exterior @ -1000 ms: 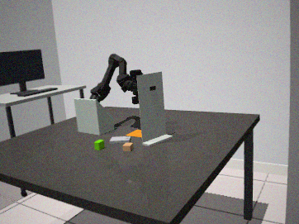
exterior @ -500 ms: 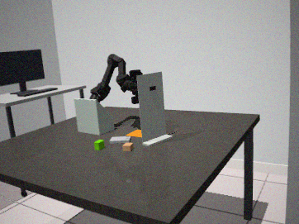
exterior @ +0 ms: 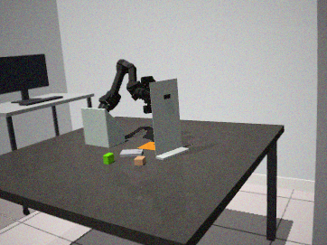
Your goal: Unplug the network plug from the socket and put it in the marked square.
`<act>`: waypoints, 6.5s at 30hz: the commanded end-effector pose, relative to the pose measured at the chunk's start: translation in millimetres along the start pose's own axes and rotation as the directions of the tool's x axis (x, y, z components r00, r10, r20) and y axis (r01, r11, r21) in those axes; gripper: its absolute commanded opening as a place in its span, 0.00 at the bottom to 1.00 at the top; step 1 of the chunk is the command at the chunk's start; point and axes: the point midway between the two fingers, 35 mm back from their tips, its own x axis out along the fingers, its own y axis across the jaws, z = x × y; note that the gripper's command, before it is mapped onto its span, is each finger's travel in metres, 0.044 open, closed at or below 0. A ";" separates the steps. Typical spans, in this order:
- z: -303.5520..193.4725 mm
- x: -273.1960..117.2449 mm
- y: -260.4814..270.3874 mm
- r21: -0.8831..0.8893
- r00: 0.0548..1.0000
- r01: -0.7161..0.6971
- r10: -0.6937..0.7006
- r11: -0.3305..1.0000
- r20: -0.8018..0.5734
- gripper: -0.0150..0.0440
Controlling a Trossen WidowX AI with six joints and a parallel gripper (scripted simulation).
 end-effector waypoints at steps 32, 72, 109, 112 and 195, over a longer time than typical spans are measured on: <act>-10.9 -10.3 -25.8 -0.077 0.988 -0.134 0.139 0.988 0.064 0.25; -4.3 -45.3 144.5 -0.491 0.543 -0.587 0.763 0.644 0.351 0.25; -6.2 -59.7 183.7 -0.550 0.427 -0.608 0.820 0.573 0.382 0.25; -6.2 -59.6 186.1 -0.550 0.427 -0.608 0.820 0.572 0.381 0.25; -4.1 -65.0 226.1 -0.549 0.423 -0.606 0.818 0.576 0.390 0.52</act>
